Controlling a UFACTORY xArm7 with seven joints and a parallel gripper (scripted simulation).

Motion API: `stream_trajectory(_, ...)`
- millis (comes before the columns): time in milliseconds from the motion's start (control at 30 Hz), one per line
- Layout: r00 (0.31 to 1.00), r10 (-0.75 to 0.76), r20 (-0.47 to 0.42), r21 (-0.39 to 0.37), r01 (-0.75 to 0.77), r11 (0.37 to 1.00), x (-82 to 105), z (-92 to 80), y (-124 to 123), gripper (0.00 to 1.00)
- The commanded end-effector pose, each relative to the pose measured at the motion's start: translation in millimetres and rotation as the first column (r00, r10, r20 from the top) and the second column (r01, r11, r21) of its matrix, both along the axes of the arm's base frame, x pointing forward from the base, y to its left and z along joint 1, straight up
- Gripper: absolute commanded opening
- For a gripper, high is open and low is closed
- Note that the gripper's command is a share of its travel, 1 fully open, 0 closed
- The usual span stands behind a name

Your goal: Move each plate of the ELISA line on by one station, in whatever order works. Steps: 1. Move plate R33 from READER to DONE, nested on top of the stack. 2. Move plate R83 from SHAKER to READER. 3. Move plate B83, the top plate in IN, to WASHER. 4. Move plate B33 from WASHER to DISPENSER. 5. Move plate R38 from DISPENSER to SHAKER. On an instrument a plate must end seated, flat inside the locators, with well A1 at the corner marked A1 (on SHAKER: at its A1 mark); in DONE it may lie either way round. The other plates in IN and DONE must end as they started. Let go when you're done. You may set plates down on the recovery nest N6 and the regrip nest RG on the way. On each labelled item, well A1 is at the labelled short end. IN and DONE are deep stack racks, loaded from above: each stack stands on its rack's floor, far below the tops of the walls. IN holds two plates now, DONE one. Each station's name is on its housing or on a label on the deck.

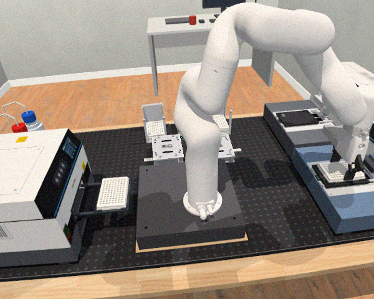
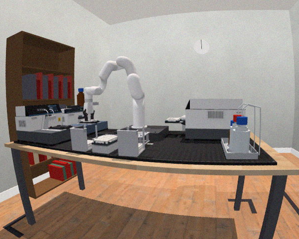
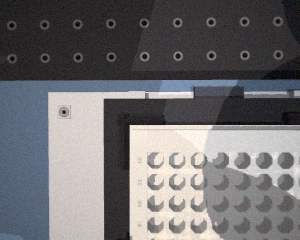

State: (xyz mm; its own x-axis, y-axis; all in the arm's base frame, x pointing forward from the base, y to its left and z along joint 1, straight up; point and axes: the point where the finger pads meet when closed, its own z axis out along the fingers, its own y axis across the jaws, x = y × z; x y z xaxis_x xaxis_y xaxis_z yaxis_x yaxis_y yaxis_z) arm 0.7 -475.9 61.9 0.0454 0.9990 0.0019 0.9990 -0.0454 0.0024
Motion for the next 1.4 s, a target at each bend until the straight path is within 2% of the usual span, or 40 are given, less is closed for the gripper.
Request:
stream_trajectory(0, 1.0, 0.0, 0.0, -0.004, 0.0, 1.0, 0.0, 1.1, -2, 0.0)
stream_trajectory(267, 1.0, 0.0, 0.0, -0.004, 0.0, 1.0, 0.0, 1.1, -2, 0.0)
stream_trajectory(300, 1.0, 0.0, 0.0, -0.004, 0.0, 1.0, 0.0, 1.1, -2, 1.0)
stream_trajectory(867, 1.0, 0.0, 0.0, -0.005, 0.0, 1.0, 0.0, 1.2, -2, 1.0)
stream_trajectory(1367, 1.0, 0.0, 0.0, -0.004, 0.0, 1.0, -0.1, 18.4, -2, 1.0)
